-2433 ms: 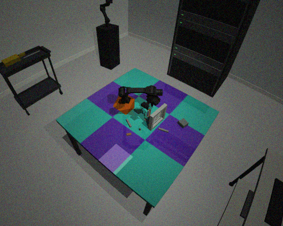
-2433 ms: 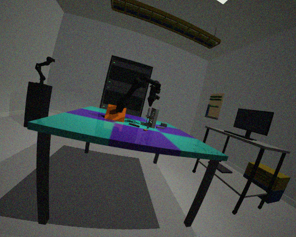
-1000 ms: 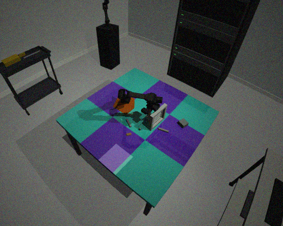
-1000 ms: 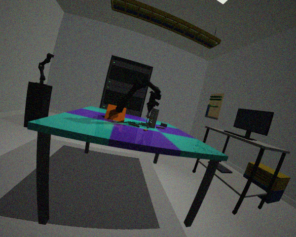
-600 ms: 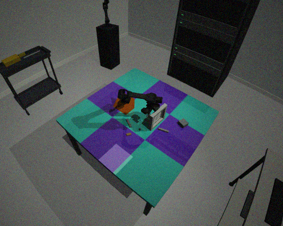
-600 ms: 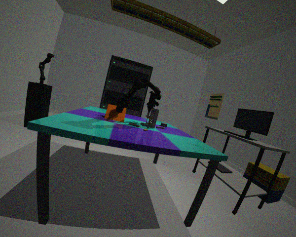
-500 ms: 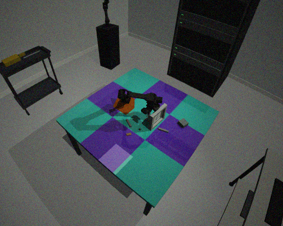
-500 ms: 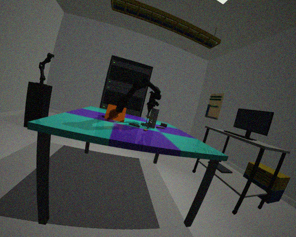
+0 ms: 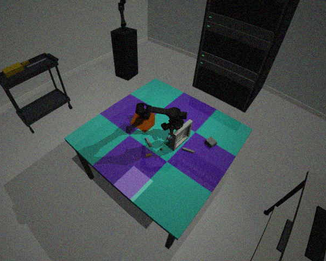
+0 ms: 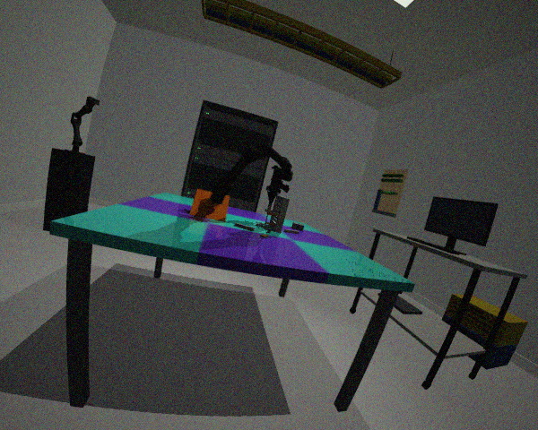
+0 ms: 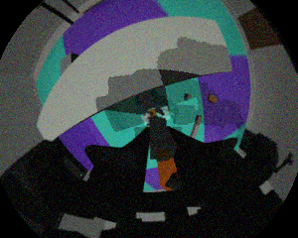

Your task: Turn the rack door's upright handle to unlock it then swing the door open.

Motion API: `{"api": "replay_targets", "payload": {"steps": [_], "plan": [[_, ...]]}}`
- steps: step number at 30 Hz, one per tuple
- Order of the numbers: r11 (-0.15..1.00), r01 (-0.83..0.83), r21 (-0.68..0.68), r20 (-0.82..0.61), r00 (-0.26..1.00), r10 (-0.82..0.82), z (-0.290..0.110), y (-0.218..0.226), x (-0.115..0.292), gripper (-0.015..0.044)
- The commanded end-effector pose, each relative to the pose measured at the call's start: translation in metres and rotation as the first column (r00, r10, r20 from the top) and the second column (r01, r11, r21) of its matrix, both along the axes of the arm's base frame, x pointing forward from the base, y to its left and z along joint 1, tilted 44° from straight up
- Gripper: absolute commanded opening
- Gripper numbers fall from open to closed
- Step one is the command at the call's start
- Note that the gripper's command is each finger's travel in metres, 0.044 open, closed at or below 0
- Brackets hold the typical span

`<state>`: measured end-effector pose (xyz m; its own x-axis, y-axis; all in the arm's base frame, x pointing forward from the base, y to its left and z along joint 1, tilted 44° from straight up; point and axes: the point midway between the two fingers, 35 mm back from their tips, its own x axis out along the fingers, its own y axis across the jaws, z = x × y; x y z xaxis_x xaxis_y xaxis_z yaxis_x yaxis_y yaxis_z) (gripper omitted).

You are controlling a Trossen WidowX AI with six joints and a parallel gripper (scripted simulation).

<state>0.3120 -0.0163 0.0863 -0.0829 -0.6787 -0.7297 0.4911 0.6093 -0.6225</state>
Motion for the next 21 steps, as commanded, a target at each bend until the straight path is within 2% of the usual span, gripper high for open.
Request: {"api": "replay_targets", "payload": {"steps": [1, 10, 21], "plan": [[0.990, 0.141, -0.007, 0.125, 0.982, -0.139, -0.0012, -0.0004, -0.0014, 0.0020], [0.894, 0.445, 0.045, 0.410, 0.808, -0.423, -0.0012, -0.0005, -0.0014, 0.0020], [0.667, 0.711, 0.225, 0.661, 0.391, -0.640, -0.0013, -0.0005, -0.0014, 0.0020]]}}
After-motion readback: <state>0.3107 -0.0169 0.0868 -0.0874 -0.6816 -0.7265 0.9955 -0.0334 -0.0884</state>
